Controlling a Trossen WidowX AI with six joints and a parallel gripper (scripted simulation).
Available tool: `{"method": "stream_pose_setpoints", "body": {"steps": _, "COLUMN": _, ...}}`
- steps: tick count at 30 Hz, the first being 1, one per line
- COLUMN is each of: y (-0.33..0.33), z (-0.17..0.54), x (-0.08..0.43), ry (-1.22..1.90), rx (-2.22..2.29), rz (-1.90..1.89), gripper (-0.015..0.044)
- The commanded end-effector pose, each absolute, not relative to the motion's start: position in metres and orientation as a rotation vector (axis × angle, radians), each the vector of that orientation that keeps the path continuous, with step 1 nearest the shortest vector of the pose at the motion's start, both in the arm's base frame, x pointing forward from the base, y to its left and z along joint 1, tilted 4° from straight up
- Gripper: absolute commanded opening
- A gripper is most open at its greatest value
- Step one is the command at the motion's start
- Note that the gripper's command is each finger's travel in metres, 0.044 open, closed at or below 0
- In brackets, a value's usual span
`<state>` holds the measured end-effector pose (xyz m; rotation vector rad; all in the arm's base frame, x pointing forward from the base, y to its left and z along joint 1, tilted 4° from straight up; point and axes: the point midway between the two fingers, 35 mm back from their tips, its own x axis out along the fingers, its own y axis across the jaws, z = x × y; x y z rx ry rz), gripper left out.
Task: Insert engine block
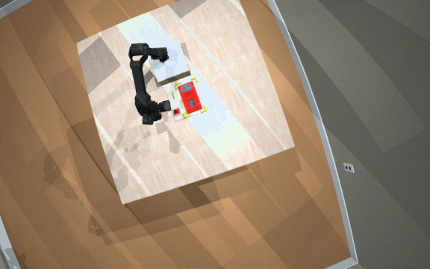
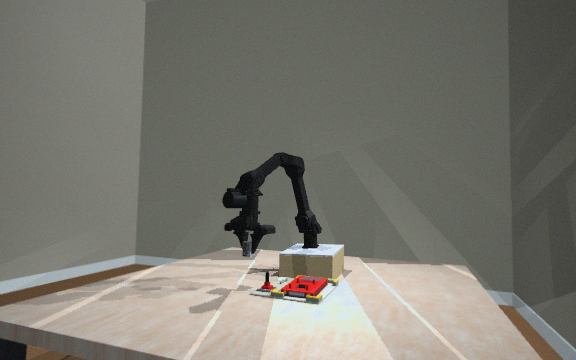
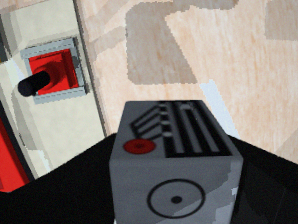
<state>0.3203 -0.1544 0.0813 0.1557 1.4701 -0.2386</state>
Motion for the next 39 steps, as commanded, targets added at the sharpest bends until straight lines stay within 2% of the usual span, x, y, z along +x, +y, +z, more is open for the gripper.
{"method": "stream_pose_setpoints", "body": {"steps": 1, "y": -0.154, "z": 0.073, "x": 0.32, "ry": 1.479, "rx": 0.1, "rz": -0.177, "gripper": 0.0}}
{"method": "stream_pose_setpoints", "body": {"steps": 39, "y": -0.158, "z": 0.009, "x": 0.325, "ry": 1.479, "rx": 0.097, "rz": -0.174, "gripper": 0.0}}
